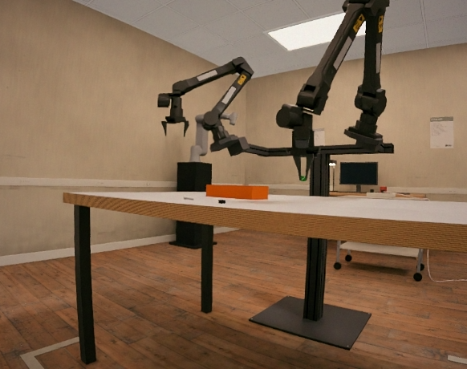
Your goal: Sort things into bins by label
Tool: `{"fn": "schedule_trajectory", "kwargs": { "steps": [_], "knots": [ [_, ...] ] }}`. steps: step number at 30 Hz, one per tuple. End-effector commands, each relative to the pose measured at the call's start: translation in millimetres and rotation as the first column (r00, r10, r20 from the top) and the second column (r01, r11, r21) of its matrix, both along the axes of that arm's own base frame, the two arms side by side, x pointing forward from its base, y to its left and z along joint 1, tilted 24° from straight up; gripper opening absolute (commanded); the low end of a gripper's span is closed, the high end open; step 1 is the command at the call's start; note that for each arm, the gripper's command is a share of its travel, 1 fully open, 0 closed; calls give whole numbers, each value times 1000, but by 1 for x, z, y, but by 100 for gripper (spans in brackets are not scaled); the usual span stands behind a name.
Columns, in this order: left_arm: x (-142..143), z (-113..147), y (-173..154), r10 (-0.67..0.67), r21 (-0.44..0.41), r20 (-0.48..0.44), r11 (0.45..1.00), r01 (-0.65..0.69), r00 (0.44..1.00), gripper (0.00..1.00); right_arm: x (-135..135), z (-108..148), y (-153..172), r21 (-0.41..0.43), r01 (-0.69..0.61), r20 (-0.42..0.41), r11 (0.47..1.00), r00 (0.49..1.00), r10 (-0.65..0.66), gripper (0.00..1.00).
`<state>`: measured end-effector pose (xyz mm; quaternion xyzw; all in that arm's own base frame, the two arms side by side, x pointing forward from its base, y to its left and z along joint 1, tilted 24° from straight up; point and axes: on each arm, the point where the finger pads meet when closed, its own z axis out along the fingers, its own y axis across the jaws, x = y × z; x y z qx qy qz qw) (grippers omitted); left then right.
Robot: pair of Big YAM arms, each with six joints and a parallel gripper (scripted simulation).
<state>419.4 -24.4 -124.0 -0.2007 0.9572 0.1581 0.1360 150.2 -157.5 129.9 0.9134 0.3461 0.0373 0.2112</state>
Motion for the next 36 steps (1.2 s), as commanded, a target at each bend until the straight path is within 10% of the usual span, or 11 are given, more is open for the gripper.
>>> {"fn": "schedule_trajectory", "kwargs": {
  "steps": [1, 11, 36],
  "knots": [
    [22, 19, -1, 5, -7, 51, 1000, -5, 999, 11, -4, 2, 1, 6, 11, -3, 1000, 1000, -11, 100],
    [24, 19, -2, 3, -7, 52, 1000, -3, 999, 11, -4, 2, 1, 6, 11, -3, 1000, 1000, -11, 100],
    [-9, -50, -137, -8, -1, 18, 1000, 8, 1000, 11, -4, 2, 1, 6, 11, -3, 1000, 1000, -11, 100]
  ]
}}
